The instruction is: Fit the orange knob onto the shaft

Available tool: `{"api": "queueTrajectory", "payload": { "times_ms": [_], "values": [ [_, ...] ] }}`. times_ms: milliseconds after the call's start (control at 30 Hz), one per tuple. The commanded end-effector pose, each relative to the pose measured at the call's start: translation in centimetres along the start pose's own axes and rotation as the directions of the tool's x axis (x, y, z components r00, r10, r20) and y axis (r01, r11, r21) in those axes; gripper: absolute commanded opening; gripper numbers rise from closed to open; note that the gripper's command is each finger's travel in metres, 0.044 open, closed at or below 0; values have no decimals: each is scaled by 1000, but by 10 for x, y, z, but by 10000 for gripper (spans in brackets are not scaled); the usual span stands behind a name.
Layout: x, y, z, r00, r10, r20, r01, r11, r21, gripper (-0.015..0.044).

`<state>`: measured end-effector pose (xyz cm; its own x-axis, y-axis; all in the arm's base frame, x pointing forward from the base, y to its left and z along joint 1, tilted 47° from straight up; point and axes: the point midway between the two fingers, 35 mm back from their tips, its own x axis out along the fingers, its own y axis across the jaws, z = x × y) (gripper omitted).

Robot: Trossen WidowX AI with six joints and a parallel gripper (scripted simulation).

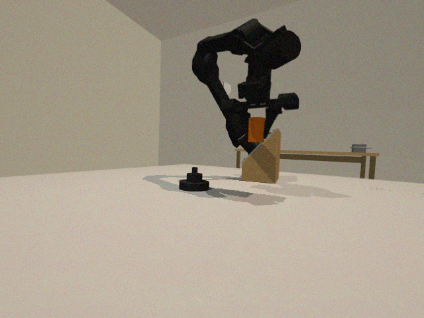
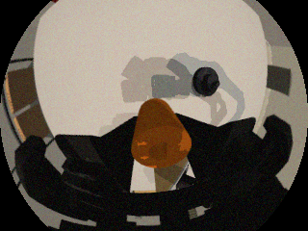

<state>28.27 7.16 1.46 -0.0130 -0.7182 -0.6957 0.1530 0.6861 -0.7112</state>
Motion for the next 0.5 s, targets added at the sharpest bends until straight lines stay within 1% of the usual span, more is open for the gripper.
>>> {"api": "queueTrajectory", "payload": {
  "times_ms": [0,467],
  "values": [
    [1,-9,6,1000,8,5,-8,1000,-1,0],
    [13,-48,22,1000,21,6,-21,1000,-4,0]
  ]
}}
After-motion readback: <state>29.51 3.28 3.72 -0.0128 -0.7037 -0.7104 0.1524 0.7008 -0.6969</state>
